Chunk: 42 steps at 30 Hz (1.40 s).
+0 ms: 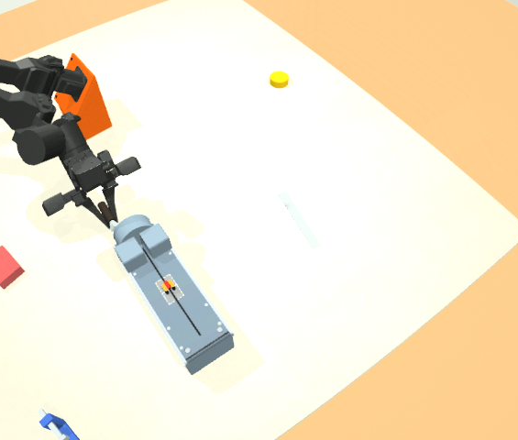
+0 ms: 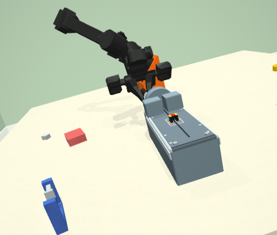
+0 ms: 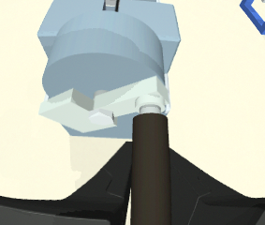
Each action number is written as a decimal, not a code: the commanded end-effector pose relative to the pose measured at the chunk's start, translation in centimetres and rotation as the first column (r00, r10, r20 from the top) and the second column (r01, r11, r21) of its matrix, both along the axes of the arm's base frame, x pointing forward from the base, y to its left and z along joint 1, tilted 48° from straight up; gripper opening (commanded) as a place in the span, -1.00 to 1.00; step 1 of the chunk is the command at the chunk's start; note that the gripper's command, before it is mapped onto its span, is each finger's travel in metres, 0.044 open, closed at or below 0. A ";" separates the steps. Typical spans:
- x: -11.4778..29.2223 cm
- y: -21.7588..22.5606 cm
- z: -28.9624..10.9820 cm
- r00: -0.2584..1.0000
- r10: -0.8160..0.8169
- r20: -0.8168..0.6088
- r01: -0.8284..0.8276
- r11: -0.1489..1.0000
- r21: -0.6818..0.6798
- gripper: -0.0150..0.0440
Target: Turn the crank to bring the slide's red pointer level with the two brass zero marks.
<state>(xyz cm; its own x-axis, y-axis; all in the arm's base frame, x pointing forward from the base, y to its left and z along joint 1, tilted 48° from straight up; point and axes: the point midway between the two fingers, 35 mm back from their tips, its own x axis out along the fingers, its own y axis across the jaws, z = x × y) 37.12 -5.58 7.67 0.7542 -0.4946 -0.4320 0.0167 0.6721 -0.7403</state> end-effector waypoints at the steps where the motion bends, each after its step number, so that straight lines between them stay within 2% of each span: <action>1: 0.0 0.6 0.1 1.000 0.008 0.000 -0.008 1.000 0.000 -0.49; 42: -0.1 2.2 -0.6 1.000 0.008 0.000 -0.008 1.000 0.001 -0.49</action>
